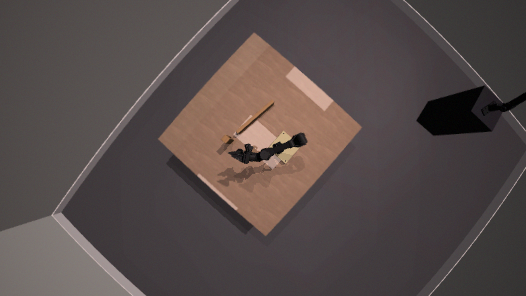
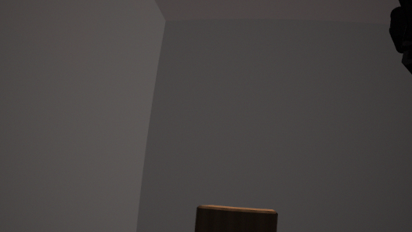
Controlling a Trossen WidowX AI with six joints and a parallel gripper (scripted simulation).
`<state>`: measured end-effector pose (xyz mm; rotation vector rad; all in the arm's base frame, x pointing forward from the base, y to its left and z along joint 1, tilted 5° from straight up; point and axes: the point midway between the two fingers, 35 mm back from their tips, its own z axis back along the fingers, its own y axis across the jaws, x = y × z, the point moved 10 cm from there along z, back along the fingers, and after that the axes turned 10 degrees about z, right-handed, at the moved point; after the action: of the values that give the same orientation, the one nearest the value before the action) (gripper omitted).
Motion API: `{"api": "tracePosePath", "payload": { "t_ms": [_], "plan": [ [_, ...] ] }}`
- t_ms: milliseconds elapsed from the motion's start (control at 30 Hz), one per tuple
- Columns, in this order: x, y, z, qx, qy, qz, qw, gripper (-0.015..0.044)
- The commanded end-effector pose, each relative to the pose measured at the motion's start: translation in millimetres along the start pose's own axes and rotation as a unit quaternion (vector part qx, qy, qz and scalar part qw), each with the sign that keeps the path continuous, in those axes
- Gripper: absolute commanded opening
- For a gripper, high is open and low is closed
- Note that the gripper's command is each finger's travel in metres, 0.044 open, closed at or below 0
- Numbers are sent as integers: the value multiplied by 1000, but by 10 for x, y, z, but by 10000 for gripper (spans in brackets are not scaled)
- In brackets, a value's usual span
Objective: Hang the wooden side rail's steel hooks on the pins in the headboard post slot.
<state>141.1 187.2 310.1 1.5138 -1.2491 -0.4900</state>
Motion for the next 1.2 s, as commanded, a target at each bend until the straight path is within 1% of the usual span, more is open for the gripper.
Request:
{"api": "tracePosePath", "payload": {
  "t_ms": [0, 200, 400, 600, 767, 833, 1167],
  "plan": [
    [75, -612, 41, -58, 44, 209, 975, 440],
    [211, -1080, 170, -101, 92, 363, 922, 440],
    [364, -1510, 396, -138, 155, 491, 846, 440],
    [505, -1875, 714, -161, 228, 587, 759, 440],
    [585, -2096, 1008, -167, 288, 640, 692, 440],
    [592, -2118, 1044, -167, 294, 645, 685, 440],
    [592, -2118, 1044, -167, 294, 645, 685, 440]
  ]
}}
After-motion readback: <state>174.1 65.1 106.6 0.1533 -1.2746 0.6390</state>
